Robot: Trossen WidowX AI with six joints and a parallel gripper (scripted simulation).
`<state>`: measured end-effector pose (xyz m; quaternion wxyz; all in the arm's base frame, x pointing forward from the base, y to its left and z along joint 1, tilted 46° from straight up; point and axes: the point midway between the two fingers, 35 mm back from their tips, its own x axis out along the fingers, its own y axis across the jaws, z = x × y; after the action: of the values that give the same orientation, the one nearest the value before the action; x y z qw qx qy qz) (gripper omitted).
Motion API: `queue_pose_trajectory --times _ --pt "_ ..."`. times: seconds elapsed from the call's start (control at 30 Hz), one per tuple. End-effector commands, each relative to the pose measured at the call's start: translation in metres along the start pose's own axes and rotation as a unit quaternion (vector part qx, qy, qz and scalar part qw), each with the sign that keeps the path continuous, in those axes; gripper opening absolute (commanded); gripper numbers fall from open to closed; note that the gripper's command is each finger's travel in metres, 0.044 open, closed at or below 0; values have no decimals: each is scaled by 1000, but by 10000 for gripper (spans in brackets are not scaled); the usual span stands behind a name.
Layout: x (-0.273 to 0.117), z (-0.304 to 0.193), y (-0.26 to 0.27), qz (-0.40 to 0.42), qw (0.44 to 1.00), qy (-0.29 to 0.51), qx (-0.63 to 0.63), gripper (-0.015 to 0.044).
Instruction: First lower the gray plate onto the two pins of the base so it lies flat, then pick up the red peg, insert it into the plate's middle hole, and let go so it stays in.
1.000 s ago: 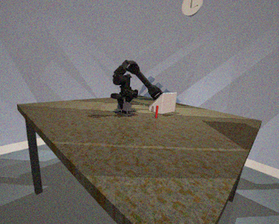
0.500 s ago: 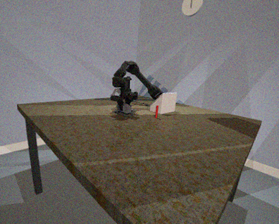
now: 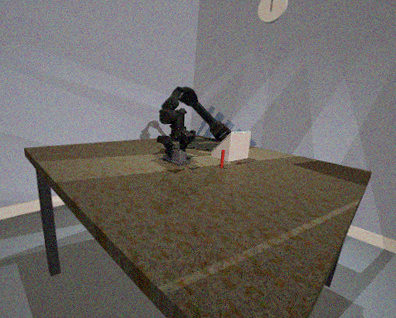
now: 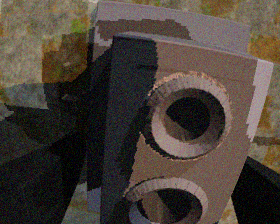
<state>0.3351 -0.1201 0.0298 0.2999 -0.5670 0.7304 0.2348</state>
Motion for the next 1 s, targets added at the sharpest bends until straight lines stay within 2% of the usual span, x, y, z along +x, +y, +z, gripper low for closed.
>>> queue_pose_trajectory --times 0.0,0.03,0.2,0.47,0.67,0.83,0.97 --pt "-1 0 0 -1 1000 0 0 420" --pt "-1 0 0 -1 1000 0 0 440" --pt "-10 1 -2 -1 1000 -1 0 440" --pt "-116 1 0 -1 1000 -1 -2 440" --pt "-118 3 -3 -1 1000 -1 5 440" --pt "-122 33 8 -1 984 -8 178 440" --pt "-124 60 21 1 942 -12 335 440"
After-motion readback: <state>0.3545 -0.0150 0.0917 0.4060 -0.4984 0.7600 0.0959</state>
